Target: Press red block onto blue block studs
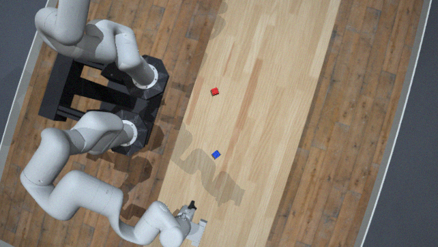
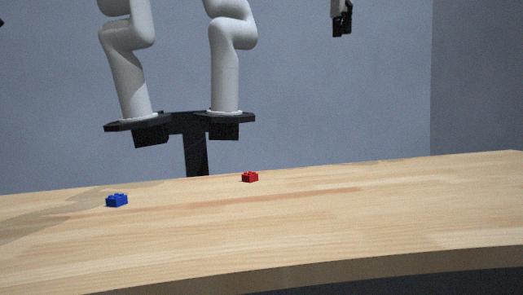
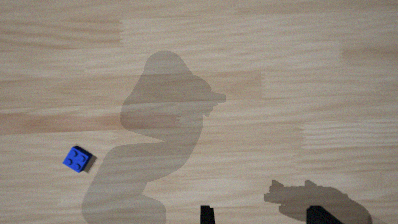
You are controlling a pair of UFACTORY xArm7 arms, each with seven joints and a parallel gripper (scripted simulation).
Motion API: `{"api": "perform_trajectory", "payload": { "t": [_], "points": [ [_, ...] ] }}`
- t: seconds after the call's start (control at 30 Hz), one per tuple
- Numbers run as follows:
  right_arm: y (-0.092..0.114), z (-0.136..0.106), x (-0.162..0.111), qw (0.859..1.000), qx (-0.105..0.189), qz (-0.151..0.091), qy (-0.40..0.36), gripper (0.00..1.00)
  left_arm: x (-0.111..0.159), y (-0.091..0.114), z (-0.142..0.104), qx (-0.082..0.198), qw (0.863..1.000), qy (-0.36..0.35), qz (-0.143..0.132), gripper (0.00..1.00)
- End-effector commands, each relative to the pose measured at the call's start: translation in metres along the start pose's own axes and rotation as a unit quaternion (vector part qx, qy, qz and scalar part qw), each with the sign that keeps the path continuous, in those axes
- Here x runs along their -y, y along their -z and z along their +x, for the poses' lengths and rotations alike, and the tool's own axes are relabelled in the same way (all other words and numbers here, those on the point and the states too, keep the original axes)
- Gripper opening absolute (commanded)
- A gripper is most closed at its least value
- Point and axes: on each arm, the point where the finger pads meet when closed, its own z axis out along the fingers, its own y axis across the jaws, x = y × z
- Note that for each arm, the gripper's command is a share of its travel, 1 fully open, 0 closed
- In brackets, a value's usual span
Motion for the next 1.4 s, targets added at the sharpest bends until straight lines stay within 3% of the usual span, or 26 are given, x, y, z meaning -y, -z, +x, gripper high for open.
{"api": "perform_trajectory", "payload": {
  "t": [0.0,0.07,0.47,0.63,1.03,1.2,1.37],
  "points": [
    [-0.008,-0.013,0.042,1.0,0.005,0.009,0.012,0.59,0.0,0.001,0.001,-0.001,1.0,0.0,0.0,1.0],
    [-0.014,-0.024,0.071,1.0,0.009,0.016,0.021,0.59,0.0,0.001,0.001,-0.001,1.0,0.0,0.0,1.0],
    [-0.014,-0.024,0.071,1.0,0.009,0.016,0.021,0.59,0.0,0.001,0.001,-0.001,1.0,0.0,0.0,1.0],
    [-0.03,-0.049,0.145,1.0,0.009,0.016,0.021,0.59,0.0,0.001,0.001,-0.001,1.0,0.0,0.0,1.0],
    [-0.03,-0.049,0.145,1.0,0.009,0.016,0.021,0.59,0.0,0.001,0.001,-0.001,1.0,0.0,0.0,1.0],
    [-0.046,-0.075,0.219,1.0,0.009,0.017,0.021,0.59,0.0,0.001,0.001,-0.001,1.0,0.0,0.0,1.0],
    [-0.046,-0.075,0.219,1.0,0.009,0.017,0.021,0.59,0.0,0.001,0.001,-0.001,1.0,0.0,0.0,1.0]
  ]
}}
